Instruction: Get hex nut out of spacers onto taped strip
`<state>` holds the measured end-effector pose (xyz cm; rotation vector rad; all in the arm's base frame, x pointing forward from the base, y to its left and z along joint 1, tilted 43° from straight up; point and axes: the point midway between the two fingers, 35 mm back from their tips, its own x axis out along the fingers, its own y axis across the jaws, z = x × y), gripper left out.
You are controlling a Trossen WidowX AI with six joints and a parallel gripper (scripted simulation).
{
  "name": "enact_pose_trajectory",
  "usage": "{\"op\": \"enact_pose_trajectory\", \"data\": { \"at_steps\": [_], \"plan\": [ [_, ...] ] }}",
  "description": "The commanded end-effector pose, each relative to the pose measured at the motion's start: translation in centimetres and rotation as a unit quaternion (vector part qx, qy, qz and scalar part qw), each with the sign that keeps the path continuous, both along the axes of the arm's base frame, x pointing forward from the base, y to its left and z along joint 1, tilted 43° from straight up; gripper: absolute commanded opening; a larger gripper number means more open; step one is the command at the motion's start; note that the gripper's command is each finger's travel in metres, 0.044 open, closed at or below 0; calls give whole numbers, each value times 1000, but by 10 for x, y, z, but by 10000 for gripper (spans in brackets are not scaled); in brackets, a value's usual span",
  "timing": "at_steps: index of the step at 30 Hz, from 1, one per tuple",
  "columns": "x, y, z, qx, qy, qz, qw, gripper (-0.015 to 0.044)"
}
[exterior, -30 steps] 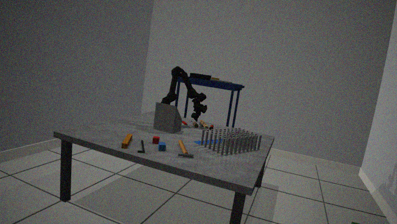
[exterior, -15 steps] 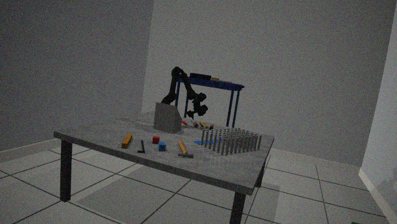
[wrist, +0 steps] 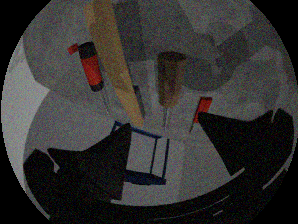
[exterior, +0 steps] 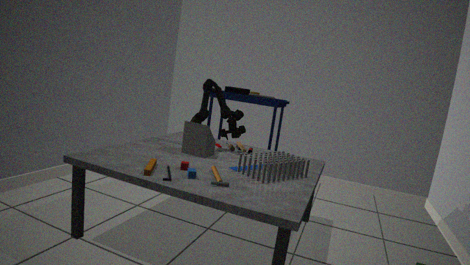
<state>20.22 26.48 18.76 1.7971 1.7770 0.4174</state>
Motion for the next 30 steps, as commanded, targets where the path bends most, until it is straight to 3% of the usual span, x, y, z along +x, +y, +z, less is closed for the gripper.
{"op": "enact_pose_trajectory", "data": {
  "at_steps": [1,3,30],
  "plan": [
    [-1,0,-1,1,6,2,1000,309],
    [-1,0,-1,1,6,2,1000,280],
    [5,20,-20,1,6,2,1000,280]
  ]
}}
